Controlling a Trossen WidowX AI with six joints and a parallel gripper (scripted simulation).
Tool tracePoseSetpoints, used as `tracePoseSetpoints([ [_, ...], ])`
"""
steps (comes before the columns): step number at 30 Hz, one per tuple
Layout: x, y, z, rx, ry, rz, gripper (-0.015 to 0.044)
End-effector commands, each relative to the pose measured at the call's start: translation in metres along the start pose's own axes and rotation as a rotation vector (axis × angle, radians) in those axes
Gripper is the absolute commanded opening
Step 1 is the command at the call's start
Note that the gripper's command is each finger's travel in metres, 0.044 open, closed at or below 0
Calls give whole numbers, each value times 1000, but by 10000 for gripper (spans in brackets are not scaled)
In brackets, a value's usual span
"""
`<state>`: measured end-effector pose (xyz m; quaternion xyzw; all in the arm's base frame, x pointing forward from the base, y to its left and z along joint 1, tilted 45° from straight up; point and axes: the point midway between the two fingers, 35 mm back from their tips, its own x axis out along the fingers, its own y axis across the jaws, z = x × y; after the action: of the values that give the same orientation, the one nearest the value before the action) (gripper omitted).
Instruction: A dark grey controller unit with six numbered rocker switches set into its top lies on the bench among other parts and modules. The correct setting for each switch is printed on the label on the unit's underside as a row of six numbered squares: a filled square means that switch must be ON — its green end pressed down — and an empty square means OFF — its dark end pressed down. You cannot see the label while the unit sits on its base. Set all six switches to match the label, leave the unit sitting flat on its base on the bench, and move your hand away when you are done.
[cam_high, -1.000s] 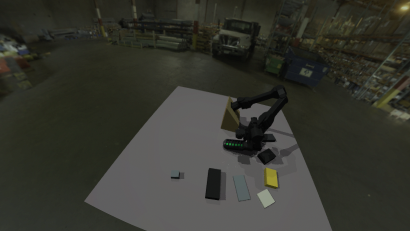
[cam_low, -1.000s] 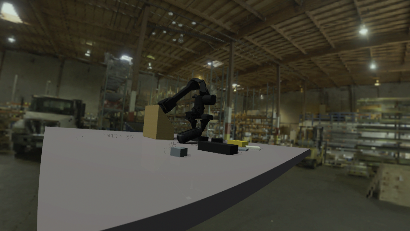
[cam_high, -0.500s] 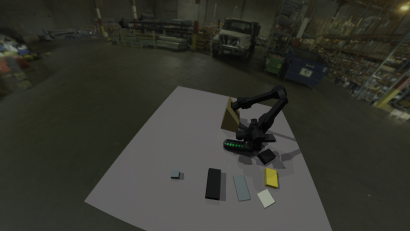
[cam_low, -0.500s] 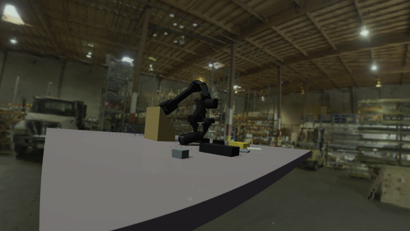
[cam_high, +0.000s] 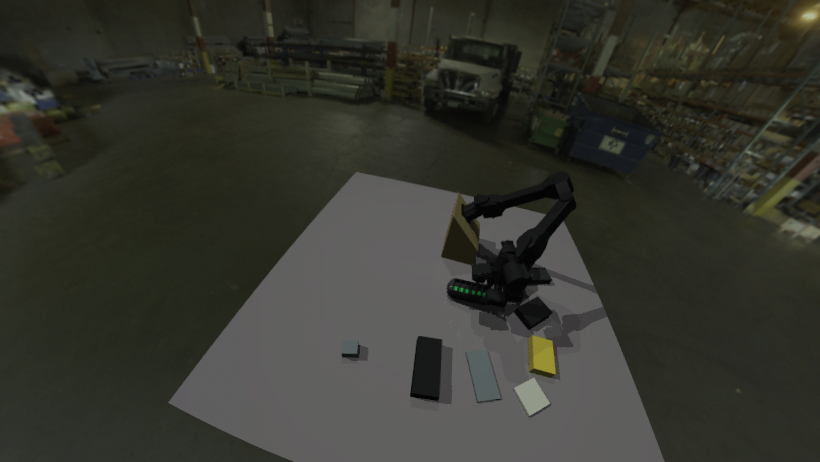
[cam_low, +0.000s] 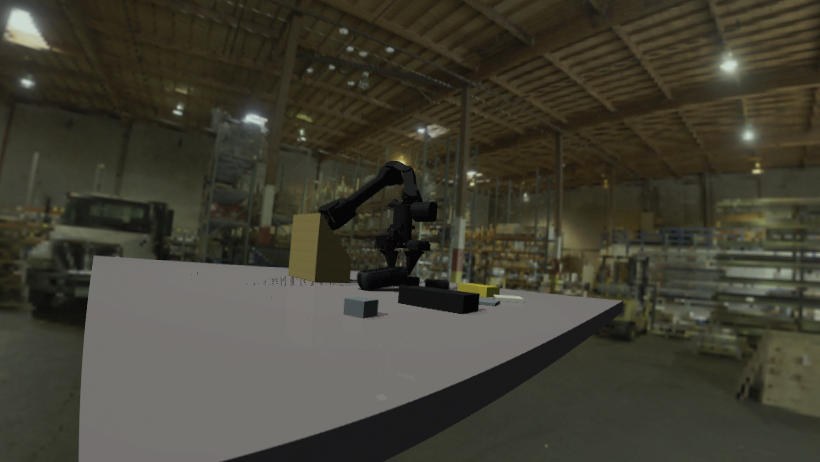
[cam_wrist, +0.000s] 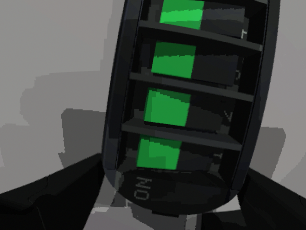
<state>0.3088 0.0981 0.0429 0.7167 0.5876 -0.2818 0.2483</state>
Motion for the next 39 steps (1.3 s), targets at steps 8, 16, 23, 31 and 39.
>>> tracePoseSetpoints([
  [8,12,-5,4,22,-17,-13,338],
  [16,17,-5,2,22,-17,-13,338],
  [23,21,-5,2,22,-17,-13,338],
  [31,18,-1,-3,3,-2,-3,440],
  [39,18,-1,-3,3,-2,-3,440],
])
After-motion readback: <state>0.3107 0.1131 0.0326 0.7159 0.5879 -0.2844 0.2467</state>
